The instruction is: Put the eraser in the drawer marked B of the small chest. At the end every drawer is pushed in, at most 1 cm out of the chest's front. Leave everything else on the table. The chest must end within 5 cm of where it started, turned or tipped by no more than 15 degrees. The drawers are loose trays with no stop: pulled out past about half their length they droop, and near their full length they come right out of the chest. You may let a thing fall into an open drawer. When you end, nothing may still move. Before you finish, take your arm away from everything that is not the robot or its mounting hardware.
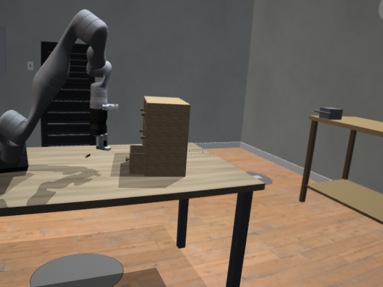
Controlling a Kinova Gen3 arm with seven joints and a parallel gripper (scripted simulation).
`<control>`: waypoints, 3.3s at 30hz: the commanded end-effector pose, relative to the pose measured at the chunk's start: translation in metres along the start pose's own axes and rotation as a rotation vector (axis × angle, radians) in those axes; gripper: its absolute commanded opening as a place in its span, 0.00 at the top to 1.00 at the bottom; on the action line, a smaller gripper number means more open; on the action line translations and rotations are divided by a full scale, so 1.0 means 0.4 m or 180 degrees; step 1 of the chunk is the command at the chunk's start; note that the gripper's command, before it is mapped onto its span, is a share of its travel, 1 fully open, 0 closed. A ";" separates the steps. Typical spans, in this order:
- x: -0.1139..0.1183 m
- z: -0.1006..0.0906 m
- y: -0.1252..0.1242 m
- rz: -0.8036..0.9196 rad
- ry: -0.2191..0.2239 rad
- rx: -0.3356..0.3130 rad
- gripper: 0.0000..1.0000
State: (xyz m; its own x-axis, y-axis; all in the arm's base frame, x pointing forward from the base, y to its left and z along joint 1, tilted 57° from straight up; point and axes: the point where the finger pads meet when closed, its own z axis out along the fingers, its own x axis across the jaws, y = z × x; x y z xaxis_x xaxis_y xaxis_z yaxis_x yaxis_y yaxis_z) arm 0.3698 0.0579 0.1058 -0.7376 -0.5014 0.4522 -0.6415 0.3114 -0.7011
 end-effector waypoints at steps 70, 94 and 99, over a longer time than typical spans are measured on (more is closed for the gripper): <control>-0.105 0.003 0.029 -0.1749 0.0023 0.0005 0.55; -0.105 -0.098 0.028 -0.1747 0.0022 0.0004 0.55; -0.105 -0.098 0.028 -0.1748 0.0023 0.0006 0.55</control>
State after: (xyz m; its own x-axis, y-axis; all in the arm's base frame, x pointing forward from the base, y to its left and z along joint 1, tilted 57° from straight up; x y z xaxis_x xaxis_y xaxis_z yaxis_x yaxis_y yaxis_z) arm 0.3874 0.1106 0.0995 -0.3046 -0.5826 0.7535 -0.9295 0.0090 -0.3688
